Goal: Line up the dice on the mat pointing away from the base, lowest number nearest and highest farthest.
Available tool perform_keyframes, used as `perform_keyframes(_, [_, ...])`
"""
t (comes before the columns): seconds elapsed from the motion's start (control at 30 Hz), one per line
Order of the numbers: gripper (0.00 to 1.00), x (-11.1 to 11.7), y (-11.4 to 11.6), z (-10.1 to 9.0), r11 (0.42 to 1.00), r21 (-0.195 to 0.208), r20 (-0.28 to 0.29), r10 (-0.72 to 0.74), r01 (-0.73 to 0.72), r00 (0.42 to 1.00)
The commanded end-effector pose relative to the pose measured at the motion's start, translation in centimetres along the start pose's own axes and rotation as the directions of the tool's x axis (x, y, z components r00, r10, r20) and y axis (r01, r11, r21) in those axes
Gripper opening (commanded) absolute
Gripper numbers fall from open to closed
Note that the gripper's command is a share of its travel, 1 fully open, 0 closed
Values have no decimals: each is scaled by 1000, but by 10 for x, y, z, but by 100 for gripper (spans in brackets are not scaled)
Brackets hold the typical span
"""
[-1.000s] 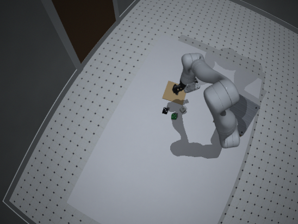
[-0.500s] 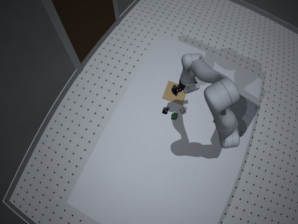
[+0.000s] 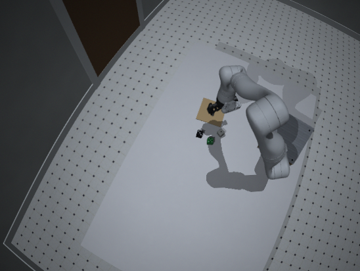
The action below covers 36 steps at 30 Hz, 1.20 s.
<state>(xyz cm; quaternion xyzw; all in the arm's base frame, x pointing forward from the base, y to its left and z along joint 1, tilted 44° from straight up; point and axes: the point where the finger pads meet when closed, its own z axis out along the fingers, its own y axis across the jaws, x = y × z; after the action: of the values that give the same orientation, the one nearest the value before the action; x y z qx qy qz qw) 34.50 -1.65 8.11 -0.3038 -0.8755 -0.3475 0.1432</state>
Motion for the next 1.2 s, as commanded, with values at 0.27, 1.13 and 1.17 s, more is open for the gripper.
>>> perform_keyframes(0.27, [100,1,0,42,1000,0,-6,0,0,1000])
perform_keyframes(1.13, [100,1,0,95,1000,0,-6,0,0,1000])
perform_keyframes(1.17, [100,1,0,95,1000,0,-6,0,0,1000])
